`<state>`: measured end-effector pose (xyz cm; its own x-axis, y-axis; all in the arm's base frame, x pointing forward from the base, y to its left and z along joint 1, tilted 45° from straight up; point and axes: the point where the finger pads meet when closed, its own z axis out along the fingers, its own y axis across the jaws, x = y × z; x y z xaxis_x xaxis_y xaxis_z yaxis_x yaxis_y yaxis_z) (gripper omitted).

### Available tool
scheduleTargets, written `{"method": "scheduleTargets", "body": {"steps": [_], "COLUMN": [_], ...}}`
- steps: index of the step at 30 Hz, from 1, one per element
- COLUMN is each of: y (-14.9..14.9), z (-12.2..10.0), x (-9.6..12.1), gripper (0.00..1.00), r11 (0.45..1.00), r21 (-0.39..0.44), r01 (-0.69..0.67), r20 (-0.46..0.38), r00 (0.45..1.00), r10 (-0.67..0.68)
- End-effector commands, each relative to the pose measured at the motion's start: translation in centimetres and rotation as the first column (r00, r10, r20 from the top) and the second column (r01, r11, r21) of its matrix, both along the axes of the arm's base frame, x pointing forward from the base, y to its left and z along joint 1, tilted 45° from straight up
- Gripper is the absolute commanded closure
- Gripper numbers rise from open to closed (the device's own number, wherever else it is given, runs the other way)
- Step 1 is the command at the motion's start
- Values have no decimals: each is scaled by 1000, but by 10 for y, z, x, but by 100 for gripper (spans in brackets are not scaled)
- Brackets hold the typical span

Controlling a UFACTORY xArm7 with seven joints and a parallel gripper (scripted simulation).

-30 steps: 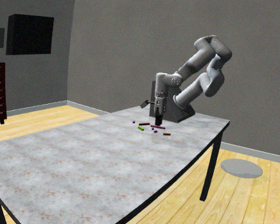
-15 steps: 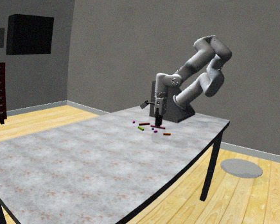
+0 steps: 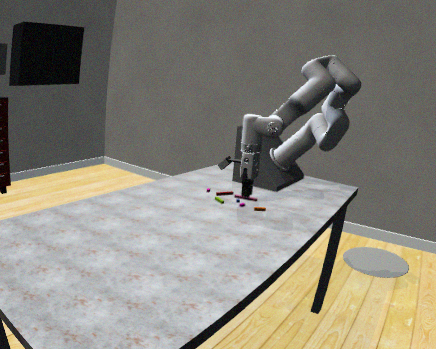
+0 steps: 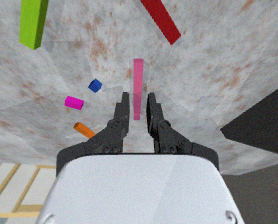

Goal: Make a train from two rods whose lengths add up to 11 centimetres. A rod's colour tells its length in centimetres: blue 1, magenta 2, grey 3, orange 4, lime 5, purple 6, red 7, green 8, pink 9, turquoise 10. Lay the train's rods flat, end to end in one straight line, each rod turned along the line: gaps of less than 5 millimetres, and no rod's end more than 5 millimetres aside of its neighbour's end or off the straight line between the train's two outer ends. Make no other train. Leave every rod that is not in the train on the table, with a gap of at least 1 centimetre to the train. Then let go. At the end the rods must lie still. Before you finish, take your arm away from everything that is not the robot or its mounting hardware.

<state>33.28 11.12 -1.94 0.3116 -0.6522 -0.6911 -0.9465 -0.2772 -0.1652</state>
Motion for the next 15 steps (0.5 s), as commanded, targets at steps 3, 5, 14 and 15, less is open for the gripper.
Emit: {"method": "scheduleTargets", "body": {"steps": [3,5,14,15], "y": [-1,-1,-1,-1], "z": [0,0,0,0], "x": [1,1,1,1], "gripper": [76,76,76,76], "r11": [1000,1000,1000,1000], "r21": [-2,-2,-2,-2], "r01": [3,3,3,3], "r20": [2,2,2,2], "r00": [1000,1000,1000,1000], "r10": [-3,-3,-3,-3]}}
